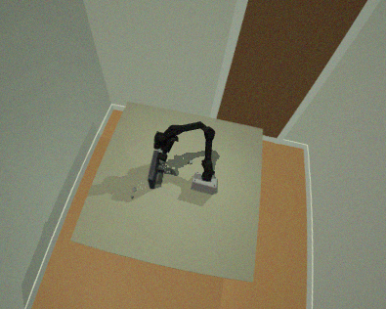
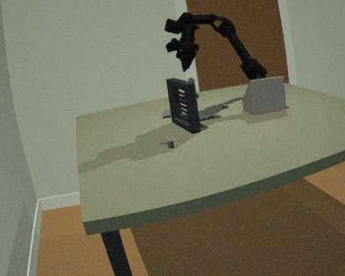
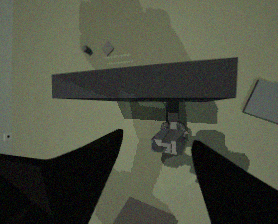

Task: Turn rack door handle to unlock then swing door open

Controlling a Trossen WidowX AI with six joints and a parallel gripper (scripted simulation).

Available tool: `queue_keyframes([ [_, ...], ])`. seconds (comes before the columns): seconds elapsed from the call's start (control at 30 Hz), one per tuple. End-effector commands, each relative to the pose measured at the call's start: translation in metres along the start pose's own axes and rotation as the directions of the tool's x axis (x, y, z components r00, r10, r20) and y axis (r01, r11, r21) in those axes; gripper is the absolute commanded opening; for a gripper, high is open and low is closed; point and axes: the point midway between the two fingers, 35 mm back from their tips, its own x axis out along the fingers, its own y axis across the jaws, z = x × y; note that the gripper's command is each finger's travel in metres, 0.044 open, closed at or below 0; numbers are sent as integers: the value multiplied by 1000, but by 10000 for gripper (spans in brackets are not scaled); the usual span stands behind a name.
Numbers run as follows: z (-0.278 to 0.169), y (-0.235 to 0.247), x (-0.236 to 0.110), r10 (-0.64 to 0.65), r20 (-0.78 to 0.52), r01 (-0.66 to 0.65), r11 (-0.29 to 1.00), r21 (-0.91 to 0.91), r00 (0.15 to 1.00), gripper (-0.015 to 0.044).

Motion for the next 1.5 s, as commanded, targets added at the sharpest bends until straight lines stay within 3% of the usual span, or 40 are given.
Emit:
queue_keyframes([
  [0.0, -3, 2, 5, -67, -66, 64, 997, -38, 996, 283],
  [0.43, -14, 2, 11, -293, -228, 246, 946, -213, 929, 283],
  [1.47, -22, -10, 52, -282, -243, 237, 951, -200, 928, 283],
])
